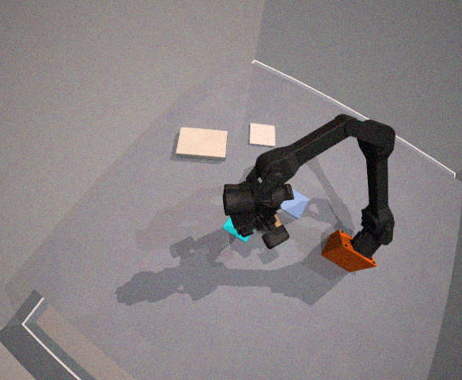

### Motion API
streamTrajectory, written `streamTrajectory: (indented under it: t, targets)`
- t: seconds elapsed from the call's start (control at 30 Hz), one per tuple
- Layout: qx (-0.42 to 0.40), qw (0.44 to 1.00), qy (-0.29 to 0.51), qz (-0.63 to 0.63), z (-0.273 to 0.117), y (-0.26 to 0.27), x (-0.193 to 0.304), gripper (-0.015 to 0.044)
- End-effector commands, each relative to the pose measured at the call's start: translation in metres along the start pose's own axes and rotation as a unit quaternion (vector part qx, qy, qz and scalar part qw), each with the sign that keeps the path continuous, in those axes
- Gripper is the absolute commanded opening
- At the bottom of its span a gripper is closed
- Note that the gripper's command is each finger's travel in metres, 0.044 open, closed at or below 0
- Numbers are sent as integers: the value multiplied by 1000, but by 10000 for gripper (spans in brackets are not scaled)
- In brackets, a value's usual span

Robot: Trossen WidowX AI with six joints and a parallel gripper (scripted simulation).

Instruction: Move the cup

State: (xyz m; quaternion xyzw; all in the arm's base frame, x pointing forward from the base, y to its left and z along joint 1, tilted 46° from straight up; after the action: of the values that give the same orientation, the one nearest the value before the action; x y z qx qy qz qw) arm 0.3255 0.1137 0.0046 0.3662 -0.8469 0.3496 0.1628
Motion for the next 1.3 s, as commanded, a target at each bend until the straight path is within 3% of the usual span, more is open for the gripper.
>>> streamTrajectory:
  t: [0.0,1.27]
  targets:
    - [-2,1000,-3,3,-2,1,-8,0]
    - [-2,1000,-2,3,55,2,-17,0]
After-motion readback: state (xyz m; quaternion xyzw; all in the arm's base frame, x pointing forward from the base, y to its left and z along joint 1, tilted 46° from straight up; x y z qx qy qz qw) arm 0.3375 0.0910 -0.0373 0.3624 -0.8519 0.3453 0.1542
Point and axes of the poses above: the point midway between the two fingers, 35 mm back from their tips, its own z axis out along the fingers, its own y axis across the jaws, x = y × z, the point moved 7 cm from there along -z, back along the fingers, and after that the axes turned 10 degrees about z, right-handed, at the moved point
